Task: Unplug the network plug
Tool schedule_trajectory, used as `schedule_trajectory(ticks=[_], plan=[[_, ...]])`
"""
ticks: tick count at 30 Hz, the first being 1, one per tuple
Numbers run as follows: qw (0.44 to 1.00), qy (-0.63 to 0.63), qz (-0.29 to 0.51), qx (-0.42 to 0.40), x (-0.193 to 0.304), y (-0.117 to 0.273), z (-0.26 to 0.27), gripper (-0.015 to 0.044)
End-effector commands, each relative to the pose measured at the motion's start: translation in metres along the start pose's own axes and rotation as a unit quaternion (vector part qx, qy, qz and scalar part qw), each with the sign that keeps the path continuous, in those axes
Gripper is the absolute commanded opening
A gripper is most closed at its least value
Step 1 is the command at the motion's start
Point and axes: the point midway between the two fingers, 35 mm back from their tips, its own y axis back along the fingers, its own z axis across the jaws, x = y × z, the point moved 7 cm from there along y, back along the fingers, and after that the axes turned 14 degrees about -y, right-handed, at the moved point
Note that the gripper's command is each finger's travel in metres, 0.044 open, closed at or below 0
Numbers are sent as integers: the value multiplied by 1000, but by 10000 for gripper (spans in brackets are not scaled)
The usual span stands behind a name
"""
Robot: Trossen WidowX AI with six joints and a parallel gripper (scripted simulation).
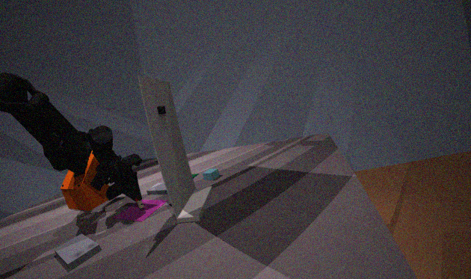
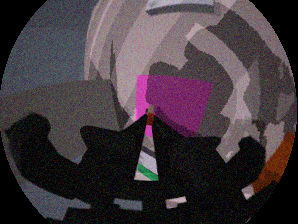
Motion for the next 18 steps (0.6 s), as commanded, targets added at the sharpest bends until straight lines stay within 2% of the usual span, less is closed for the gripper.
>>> schedule_trajectory(ticks=[1, 18], plan=[[1000, 3, 1, 2, -1, -1, -4, 0], [1000, 3, -1, 1, -3, -6, -5, 0]])
